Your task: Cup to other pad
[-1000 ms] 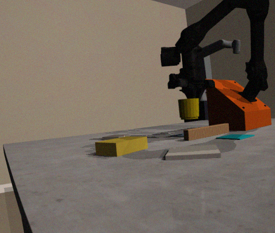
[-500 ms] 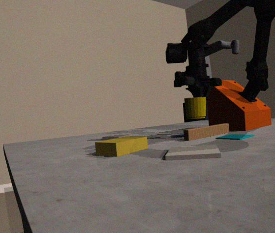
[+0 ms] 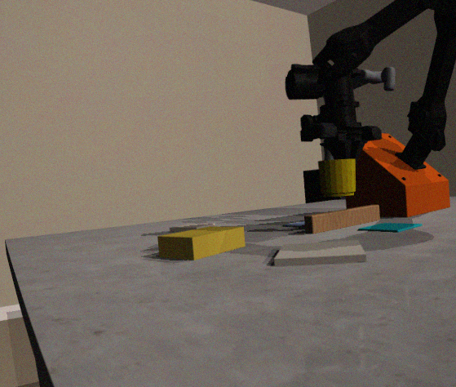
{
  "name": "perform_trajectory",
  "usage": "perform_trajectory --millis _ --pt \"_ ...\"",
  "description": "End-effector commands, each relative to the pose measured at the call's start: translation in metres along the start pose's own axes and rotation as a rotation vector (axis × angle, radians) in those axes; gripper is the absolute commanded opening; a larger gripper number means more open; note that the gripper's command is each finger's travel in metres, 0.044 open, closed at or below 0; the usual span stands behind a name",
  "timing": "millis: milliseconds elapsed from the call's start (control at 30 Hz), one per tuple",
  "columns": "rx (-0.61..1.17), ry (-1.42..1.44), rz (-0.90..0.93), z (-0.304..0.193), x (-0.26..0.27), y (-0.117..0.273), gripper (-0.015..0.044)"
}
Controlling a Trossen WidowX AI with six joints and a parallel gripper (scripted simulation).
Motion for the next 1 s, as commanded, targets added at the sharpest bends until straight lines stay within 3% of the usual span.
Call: perform_trajectory --millis 0,967 --pt "0.006 -0.004 0.002 -0.011 0.002 0.0 0.0" --pt "0.01 -0.004 0.004 -0.086 0.021 0.003 0.0"
Point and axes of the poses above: the point midway between the two fingers, 35 mm back from their tips, its own y axis back along the fingers, its own x axis across the jaws, z = x × y, the point moved 6 cm from there along y, back along the fingers, and after that the axes turned 14 degrees about y, right-handed, at the moved point
